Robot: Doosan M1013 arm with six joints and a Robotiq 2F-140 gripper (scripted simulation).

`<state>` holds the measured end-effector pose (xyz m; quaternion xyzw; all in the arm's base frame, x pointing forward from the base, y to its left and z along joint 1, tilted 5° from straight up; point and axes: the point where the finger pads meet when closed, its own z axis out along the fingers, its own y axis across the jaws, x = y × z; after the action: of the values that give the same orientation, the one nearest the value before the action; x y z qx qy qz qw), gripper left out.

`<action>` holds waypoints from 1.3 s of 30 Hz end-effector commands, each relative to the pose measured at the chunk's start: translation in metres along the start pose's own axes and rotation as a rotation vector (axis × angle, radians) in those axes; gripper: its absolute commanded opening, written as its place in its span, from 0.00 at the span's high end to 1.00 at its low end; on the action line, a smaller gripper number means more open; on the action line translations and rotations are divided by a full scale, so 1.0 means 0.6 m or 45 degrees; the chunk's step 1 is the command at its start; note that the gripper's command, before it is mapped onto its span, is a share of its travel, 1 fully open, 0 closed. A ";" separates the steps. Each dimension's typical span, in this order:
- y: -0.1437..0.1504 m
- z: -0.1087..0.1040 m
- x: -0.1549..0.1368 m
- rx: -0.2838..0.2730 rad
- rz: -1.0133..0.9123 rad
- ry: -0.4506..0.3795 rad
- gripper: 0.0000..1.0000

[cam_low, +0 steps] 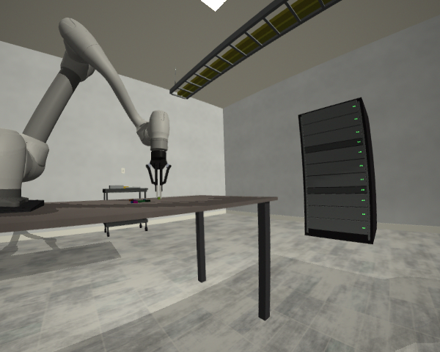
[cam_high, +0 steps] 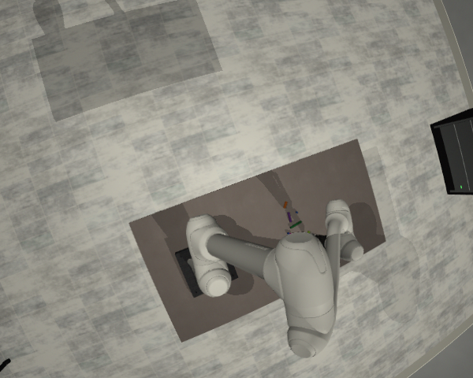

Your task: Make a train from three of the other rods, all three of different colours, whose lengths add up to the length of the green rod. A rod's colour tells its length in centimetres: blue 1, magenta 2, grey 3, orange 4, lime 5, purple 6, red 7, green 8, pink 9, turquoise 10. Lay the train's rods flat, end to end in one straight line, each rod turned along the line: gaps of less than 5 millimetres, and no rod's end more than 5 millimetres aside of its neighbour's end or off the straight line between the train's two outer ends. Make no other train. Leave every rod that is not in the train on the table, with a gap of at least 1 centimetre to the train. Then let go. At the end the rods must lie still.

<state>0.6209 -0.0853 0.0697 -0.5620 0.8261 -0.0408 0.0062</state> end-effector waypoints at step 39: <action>-0.002 -0.136 0.002 0.002 0.001 -0.003 0.97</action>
<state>0.6160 -0.0857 0.1482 -0.5600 0.8274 -0.0420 0.0049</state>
